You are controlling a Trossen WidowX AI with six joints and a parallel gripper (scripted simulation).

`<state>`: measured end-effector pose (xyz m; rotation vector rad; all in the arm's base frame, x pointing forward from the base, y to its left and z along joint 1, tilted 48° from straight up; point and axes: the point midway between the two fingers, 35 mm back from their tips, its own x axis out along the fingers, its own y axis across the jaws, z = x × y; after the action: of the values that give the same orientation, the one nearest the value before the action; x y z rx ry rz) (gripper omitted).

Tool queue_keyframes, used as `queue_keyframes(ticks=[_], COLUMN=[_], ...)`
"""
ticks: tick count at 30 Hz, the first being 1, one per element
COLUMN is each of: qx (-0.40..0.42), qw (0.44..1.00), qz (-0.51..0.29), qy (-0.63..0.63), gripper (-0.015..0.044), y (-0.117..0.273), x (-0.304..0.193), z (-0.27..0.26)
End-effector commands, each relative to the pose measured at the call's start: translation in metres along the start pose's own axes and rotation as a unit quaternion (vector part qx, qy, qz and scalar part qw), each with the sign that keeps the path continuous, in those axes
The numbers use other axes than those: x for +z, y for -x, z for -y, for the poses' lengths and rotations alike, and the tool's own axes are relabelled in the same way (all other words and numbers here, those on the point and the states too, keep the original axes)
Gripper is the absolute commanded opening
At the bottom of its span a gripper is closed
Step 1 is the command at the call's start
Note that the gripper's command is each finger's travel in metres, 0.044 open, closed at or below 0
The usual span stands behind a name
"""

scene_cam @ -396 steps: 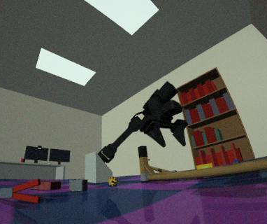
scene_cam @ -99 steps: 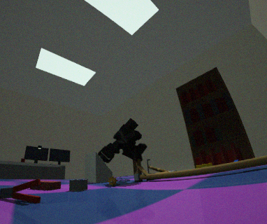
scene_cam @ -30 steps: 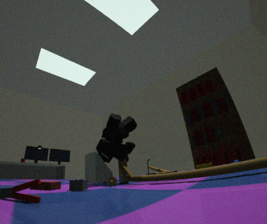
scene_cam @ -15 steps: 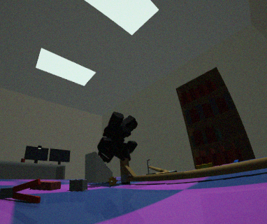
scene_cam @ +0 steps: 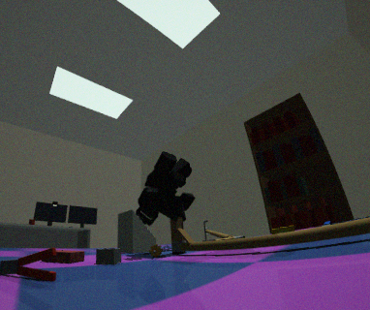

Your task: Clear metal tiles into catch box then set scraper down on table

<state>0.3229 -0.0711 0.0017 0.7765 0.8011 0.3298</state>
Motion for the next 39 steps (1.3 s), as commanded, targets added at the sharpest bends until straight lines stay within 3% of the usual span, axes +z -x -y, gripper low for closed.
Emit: queue_keyframes(ticks=[1,39], qx=[-0.003,-0.005], qw=[1.0,1.0], qz=[0.005,0.008], qy=[0.001,-0.002], gripper=[0.0,0.0], y=[-0.002,-0.04], x=[0.01,0.055], z=[0.002,-0.01])
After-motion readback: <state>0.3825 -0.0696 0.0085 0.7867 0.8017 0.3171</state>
